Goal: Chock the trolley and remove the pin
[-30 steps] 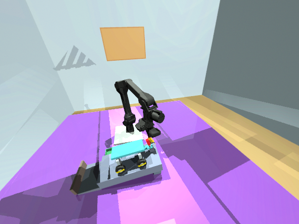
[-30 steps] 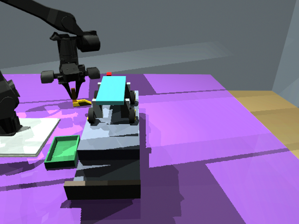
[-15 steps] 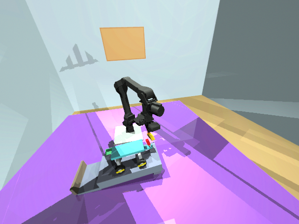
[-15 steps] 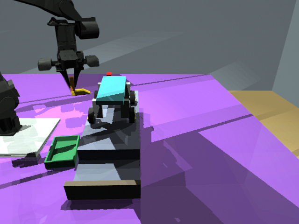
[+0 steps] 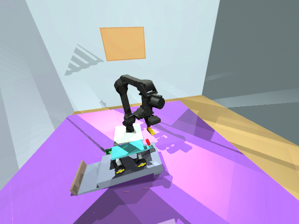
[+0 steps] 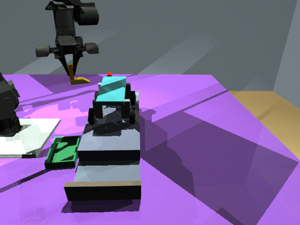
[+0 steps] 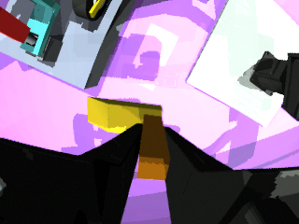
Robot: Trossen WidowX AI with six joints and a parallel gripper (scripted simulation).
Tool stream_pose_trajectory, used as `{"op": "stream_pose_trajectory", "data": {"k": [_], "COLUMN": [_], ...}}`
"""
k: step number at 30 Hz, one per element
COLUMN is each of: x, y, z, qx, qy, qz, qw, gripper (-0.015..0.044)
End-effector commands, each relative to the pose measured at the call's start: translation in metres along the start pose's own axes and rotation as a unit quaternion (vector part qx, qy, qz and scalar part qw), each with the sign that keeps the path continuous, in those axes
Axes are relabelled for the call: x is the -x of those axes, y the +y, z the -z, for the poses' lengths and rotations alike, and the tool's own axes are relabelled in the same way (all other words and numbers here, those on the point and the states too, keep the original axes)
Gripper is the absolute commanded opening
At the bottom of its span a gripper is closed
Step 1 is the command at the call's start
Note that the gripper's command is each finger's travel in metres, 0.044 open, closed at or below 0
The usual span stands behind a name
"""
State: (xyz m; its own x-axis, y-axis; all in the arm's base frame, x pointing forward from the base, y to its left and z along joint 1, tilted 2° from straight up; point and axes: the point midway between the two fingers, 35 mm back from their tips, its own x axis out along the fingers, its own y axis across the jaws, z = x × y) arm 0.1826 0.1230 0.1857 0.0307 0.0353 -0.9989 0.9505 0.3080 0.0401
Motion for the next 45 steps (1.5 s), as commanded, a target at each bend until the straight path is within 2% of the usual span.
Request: {"op": "stream_pose_trajectory", "data": {"k": [1,12,24,34,45], "x": [0.0147,0.0237,0.0238,0.0238,0.0238], "y": [0.0009,0.0014,0.0014,0.0014,0.0013], "z": [0.0017,0.0026,0.0026,0.0026,0.0027], "qx": [0.002,0.005,0.193,0.359,0.529], "qy": [0.003,0.003,0.002,0.002,0.001], "qz": [-0.001,-0.001,-0.002,-0.002,-0.003], "qw": [1.000,1.000,0.981,0.933,0.848], "gripper": [0.0000,0.0000,0.0000,0.0000,0.0000]}}
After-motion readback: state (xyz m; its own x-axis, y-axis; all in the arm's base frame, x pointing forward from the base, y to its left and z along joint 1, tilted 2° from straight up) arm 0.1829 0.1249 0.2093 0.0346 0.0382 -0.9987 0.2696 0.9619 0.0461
